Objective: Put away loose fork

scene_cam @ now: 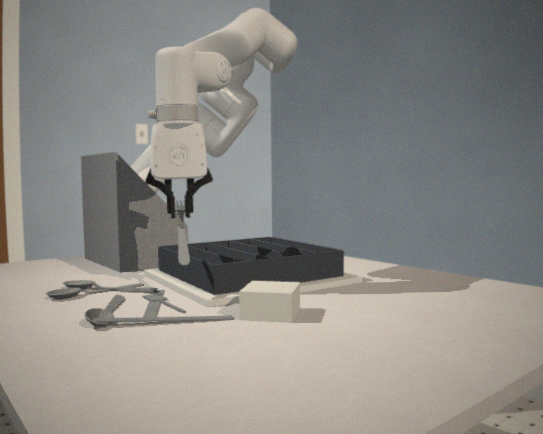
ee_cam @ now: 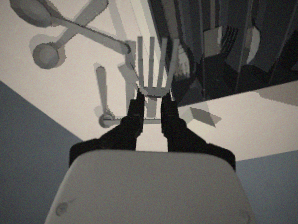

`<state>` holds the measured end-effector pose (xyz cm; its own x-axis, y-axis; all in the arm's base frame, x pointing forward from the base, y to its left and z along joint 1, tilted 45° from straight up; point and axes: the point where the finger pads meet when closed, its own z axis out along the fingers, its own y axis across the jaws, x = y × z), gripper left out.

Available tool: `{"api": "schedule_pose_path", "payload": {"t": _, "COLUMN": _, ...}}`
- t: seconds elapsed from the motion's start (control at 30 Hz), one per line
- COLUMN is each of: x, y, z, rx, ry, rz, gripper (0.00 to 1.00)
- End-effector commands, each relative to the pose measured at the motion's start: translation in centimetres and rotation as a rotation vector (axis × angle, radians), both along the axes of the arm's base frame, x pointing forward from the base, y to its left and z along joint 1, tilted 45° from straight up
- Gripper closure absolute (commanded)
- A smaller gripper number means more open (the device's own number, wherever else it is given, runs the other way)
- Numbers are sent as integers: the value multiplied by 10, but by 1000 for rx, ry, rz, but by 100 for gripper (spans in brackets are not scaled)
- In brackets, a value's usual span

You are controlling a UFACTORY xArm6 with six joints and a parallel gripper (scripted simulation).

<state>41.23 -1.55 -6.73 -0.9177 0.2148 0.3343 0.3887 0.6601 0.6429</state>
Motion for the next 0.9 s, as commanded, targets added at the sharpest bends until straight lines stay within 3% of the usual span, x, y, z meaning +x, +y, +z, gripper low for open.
{"api": "schedule_pose_path", "payload": {"t": 0.0, "x": -11, "y": 29, "z": 39, "rx": -24, "ry": -22, "rz": -18, "gripper": 95}}
{"api": "schedule_pose_path", "payload": {"t": 0.53, "x": -11, "y": 29, "z": 39, "rx": -28, "ry": 13, "rz": -52, "gripper": 95}}
{"api": "schedule_pose_path", "payload": {"t": 0.7, "x": -11, "y": 29, "z": 39, "rx": -37, "ry": 108, "rz": -146, "gripper": 95}}
{"api": "schedule_pose_path", "payload": {"t": 0.87, "x": -11, "y": 29, "z": 39, "rx": -53, "ry": 276, "rz": -310, "gripper": 95}}
